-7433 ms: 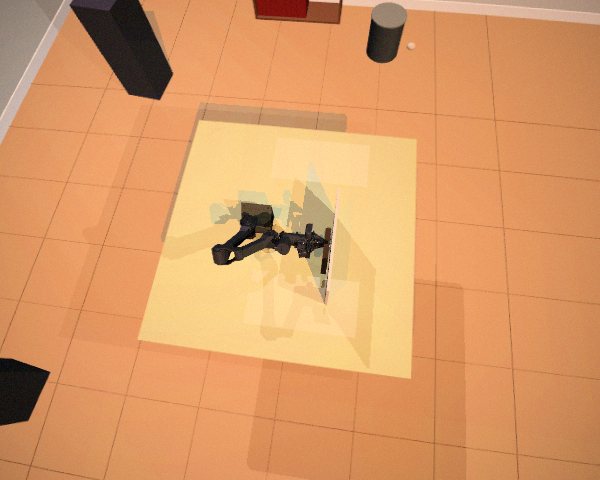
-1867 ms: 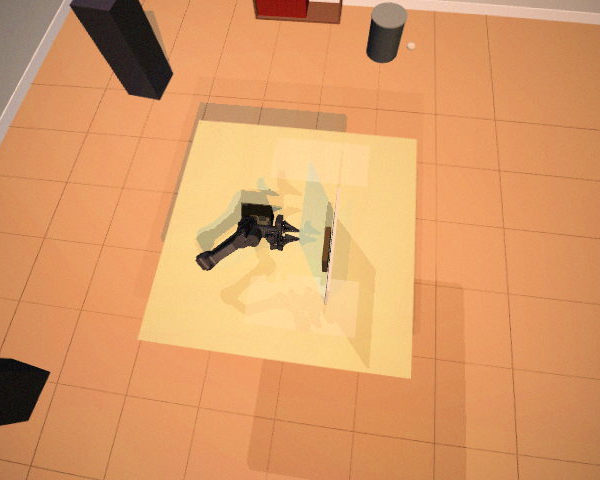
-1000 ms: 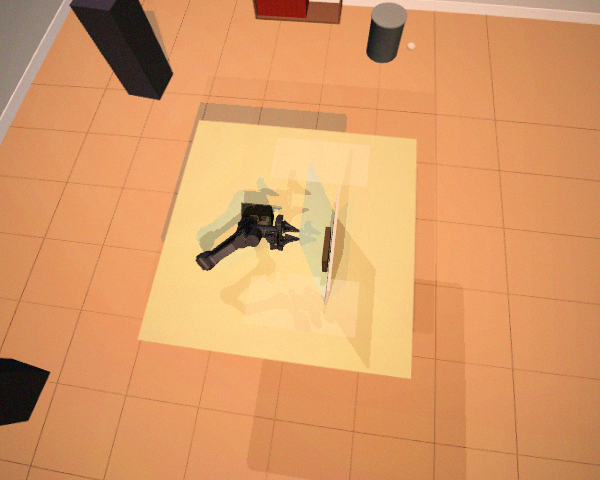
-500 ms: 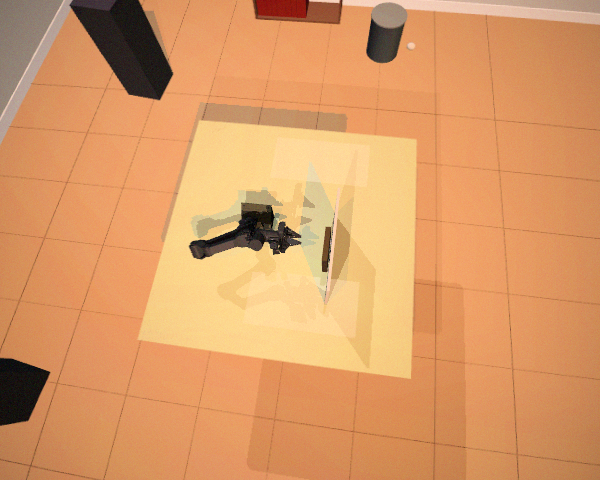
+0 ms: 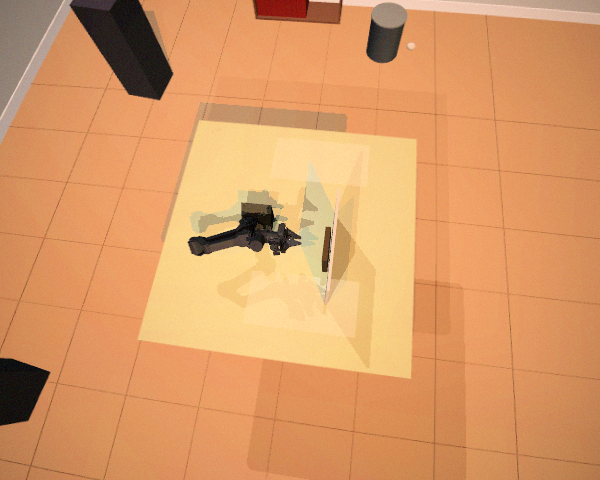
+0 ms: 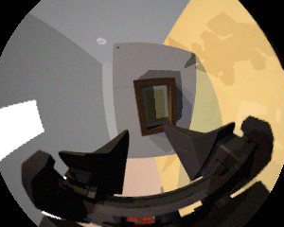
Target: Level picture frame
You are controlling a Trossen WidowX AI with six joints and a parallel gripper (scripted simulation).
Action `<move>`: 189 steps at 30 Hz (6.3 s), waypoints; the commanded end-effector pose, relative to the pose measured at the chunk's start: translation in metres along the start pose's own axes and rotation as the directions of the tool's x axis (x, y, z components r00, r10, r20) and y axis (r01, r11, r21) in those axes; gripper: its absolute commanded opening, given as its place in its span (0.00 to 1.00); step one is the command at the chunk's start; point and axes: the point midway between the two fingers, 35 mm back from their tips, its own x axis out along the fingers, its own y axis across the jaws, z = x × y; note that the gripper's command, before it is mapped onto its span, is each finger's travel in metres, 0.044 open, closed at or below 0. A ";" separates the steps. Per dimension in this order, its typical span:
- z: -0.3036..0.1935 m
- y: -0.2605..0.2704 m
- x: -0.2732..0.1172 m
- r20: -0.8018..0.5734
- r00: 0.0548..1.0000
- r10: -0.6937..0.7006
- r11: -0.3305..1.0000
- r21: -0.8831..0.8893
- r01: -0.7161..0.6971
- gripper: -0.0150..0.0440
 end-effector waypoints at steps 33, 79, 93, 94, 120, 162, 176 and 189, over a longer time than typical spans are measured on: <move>0.000 0.001 0.080 0.003 1.000 0.008 1.000 0.005 -0.008 0.69; 0.001 0.002 0.120 0.004 1.000 0.009 1.000 0.005 -0.009 0.69; 0.001 0.002 0.120 0.004 1.000 0.009 1.000 0.005 -0.009 0.69; 0.001 0.002 0.120 0.004 1.000 0.009 1.000 0.005 -0.009 0.69; 0.001 0.002 0.120 0.004 1.000 0.009 1.000 0.005 -0.009 0.25; 0.001 0.010 0.120 0.004 1.000 0.009 1.000 0.005 -0.009 0.25; 0.001 0.010 0.120 0.004 1.000 0.009 1.000 0.005 -0.009 0.25; 0.003 0.010 0.120 0.004 1.000 0.009 1.000 0.005 -0.009 0.25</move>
